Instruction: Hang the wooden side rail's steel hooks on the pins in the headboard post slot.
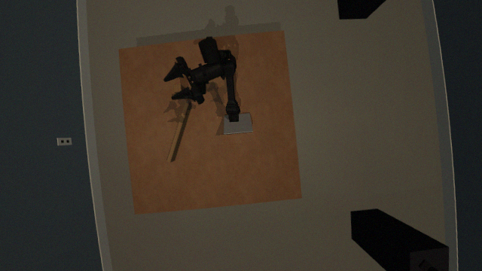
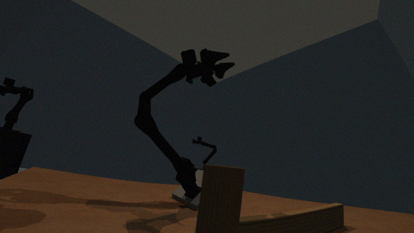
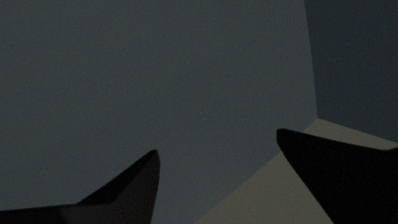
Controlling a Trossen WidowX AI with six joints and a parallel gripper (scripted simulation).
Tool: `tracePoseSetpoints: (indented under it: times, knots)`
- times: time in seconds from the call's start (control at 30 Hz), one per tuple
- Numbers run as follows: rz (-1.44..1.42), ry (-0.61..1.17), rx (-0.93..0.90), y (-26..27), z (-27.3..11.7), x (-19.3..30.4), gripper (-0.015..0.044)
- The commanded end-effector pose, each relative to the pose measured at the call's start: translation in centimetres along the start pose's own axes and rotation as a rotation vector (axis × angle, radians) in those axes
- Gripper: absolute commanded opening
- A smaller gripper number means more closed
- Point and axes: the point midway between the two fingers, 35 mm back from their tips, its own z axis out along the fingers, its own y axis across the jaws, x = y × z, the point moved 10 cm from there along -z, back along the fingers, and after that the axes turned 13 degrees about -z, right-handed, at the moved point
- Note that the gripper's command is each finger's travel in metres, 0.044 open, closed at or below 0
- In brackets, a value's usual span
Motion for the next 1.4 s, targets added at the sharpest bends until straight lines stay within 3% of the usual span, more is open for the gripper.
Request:
tracePoseSetpoints:
  times: [0.0,0.33,0.6,0.8,1.1,1.37]
  knots:
    - [-0.016,-0.003,-0.002,0.0,0.1,-0.1,0.0426]
    - [-0.940,-0.208,-0.015,-0.1,3.7,-4.2,0.0440]
    - [-1.711,-0.402,0.131,0.3,6.3,-8.2,0.0440]
    - [-2.263,-0.520,0.359,0.8,7.9,-11.4,0.0440]
    - [-2.766,-0.583,0.719,1.5,9.1,-15.0,0.0440]
    - [-3.152,-0.527,1.156,2.2,9.8,-18.1,0.0440]
